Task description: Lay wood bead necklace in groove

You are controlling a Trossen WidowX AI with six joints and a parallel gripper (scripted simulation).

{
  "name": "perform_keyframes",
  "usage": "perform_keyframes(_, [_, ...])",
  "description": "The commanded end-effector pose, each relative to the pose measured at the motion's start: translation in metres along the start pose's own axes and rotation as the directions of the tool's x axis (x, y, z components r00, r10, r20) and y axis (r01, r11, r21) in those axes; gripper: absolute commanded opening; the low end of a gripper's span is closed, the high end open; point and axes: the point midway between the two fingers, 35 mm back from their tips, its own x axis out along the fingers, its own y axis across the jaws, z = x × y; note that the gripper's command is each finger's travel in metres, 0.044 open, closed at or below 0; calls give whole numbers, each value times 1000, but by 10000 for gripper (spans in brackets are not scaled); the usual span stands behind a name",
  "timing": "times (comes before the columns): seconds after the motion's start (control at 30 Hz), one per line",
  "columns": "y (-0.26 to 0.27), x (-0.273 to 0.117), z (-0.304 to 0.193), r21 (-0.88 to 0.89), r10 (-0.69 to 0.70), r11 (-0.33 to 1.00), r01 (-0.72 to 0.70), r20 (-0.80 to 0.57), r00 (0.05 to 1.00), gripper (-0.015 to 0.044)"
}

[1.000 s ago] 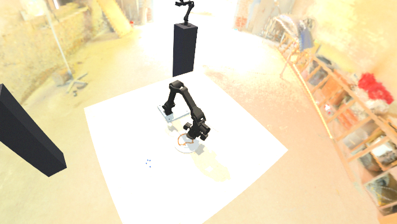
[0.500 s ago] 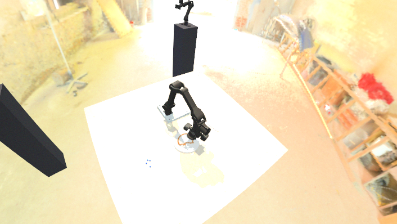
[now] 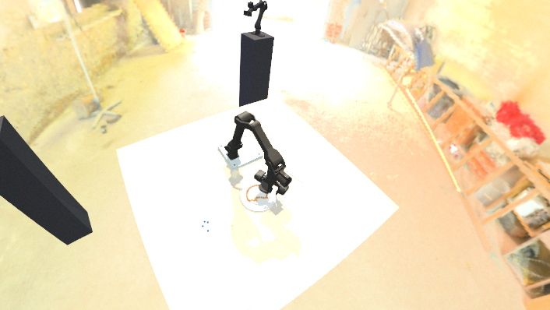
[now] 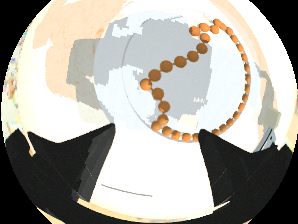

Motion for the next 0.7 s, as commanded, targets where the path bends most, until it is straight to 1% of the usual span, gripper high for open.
perform_keyframes(0.0, [0,-3,0,5,2,1000,-2,4,1000,440])
perform_keyframes(0.63, [0,-3,0,6,3,1000,-3,5,1000,440])
perform_keyframes(0.67, [0,-4,0,13,3,1000,-3,5,1000,414])
